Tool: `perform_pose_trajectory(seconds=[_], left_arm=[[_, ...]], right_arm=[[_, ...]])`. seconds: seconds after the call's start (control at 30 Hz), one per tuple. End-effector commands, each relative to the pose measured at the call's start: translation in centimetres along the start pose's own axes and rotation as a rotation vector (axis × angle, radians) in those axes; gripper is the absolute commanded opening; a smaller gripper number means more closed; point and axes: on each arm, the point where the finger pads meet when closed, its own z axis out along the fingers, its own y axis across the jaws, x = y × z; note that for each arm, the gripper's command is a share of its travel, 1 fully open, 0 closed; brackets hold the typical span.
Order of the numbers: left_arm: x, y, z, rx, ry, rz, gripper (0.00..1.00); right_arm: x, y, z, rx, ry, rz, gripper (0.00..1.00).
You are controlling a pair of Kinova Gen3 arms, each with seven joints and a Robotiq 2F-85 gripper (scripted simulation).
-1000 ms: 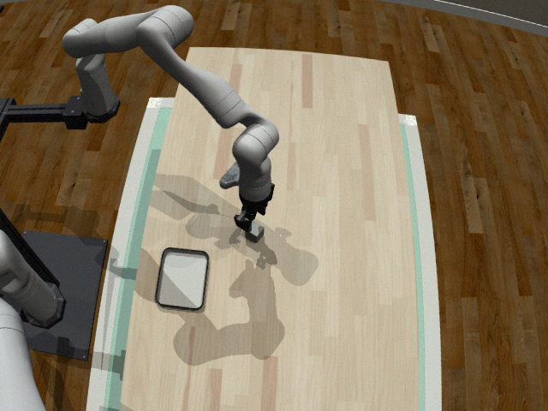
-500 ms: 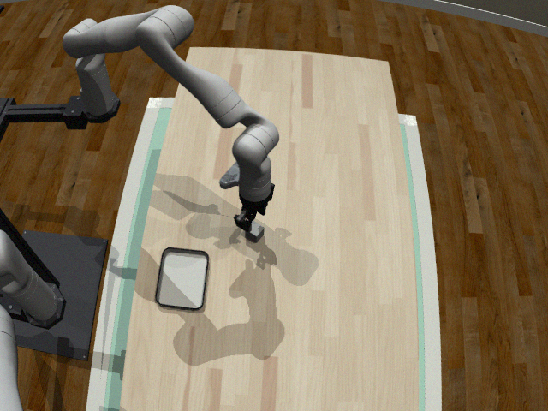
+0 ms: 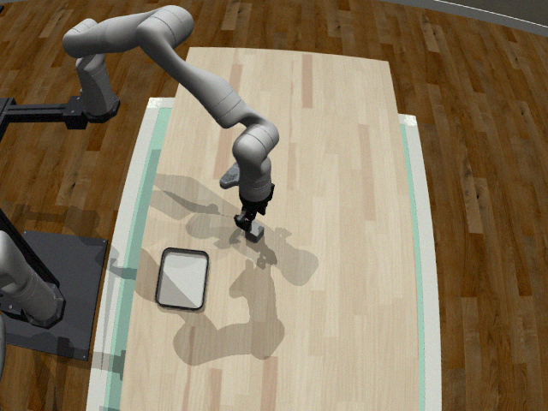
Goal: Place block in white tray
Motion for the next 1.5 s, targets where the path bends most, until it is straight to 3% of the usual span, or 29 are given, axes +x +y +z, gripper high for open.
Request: perform_pose_trajectory(seconds=[0.0, 0.17, 0.23, 0.27, 0.73, 0.8, 0.83, 1.3, 1.37, 1.4, 1.47], left_arm=[[-0.1, 0.0, -0.1, 0.000, -0.003, 0.000, 0.651], [-0.1, 0.0, -0.1, 0.000, -0.003, 0.000, 0.651], [-0.1, 0.0, -0.1, 0.000, -0.003, 0.000, 0.651], [-0.1, 0.0, -0.1, 0.000, -0.003, 0.000, 0.651], [-0.1, 0.0, -0.1, 0.000, -0.003, 0.000, 0.651], [-0.1, 0.0, -0.1, 0.000, -0.003, 0.000, 0.651], [-0.1, 0.0, -0.1, 0.000, -0.003, 0.000, 0.651], [-0.1, 0.0, -0.1, 0.000, -0.003, 0.000, 0.651], [-0.1, 0.0, -0.1, 0.000, -0.003, 0.000, 0.651], [-0.1, 0.0, -0.1, 0.000, -0.003, 0.000, 0.651], [-0.1, 0.0, -0.1, 0.000, -0.003, 0.000, 0.651]], right_arm=[[1.5, 1.2, 0.4, -0.036, -0.003, 0.055, 1.000], [3.1, 2.8, 0.9, -0.083, -0.005, 0.118, 1.000], [3.1, 2.8, 0.9, -0.083, -0.005, 0.118, 1.000], [3.9, 3.7, 1.1, -0.109, -0.006, 0.155, 1.000], [7.8, 8.2, 1.9, -0.235, -0.008, 0.340, 1.000], [7.8, 8.2, 1.9, -0.235, -0.008, 0.340, 1.000], [8.6, 9.2, 1.9, -0.262, -0.007, 0.381, 1.000], [12.1, 14.1, 1.9, -0.394, -0.002, 0.592, 1.000], [12.1, 14.1, 1.9, -0.394, -0.002, 0.592, 1.000], [12.7, 15.1, 1.8, -0.422, -0.001, 0.640, 1.000], [13.1, 15.7, 1.7, -0.437, 0.001, 0.666, 1.000]])
